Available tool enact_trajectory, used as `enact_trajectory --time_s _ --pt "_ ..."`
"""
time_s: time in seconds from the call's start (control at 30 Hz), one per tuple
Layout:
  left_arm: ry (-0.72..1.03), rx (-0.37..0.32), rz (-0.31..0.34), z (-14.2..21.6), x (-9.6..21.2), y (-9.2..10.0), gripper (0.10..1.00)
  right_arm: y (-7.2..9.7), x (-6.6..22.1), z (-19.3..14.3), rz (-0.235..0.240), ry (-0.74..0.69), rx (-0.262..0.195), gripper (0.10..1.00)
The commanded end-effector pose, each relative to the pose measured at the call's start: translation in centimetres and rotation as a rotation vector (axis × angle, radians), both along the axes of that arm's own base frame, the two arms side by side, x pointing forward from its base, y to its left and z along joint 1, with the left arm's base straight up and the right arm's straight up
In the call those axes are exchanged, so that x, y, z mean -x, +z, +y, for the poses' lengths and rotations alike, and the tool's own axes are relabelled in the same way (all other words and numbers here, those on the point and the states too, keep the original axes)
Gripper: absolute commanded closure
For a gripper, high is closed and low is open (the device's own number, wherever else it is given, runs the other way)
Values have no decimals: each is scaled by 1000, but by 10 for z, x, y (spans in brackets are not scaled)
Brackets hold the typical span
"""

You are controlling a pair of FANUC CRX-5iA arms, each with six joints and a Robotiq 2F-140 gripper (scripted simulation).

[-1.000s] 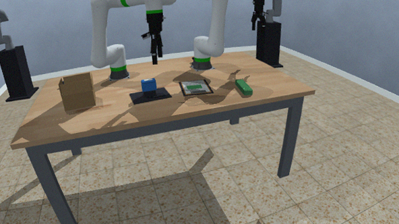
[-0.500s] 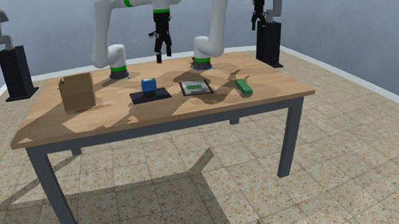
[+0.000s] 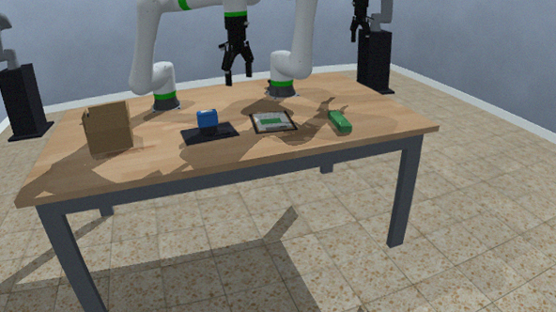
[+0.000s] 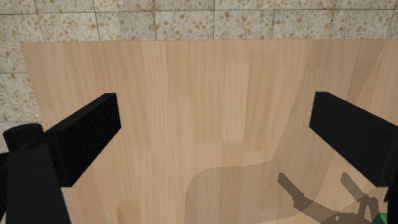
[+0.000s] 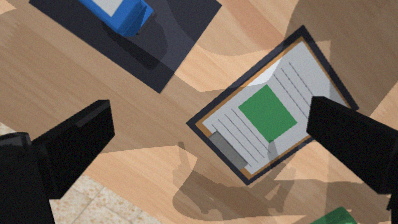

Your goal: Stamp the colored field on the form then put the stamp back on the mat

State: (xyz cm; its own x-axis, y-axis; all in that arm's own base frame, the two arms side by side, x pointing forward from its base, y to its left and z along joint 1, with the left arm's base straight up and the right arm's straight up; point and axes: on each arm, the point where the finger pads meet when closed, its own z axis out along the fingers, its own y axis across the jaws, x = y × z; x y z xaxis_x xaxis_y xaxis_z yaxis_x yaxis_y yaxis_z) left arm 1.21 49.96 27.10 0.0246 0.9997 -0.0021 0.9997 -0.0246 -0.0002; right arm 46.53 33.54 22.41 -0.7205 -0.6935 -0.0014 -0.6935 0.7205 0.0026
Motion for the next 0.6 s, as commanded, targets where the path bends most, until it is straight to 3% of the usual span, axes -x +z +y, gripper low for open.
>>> enact_trajectory --time_s 0.0,0.57 --pt "0 -2 0 0 0 1 98 1 2 12 -2 -66 2 98" --pt "0 -2 0 0 0 1 98 0 15 61 -1 -332 2 98"
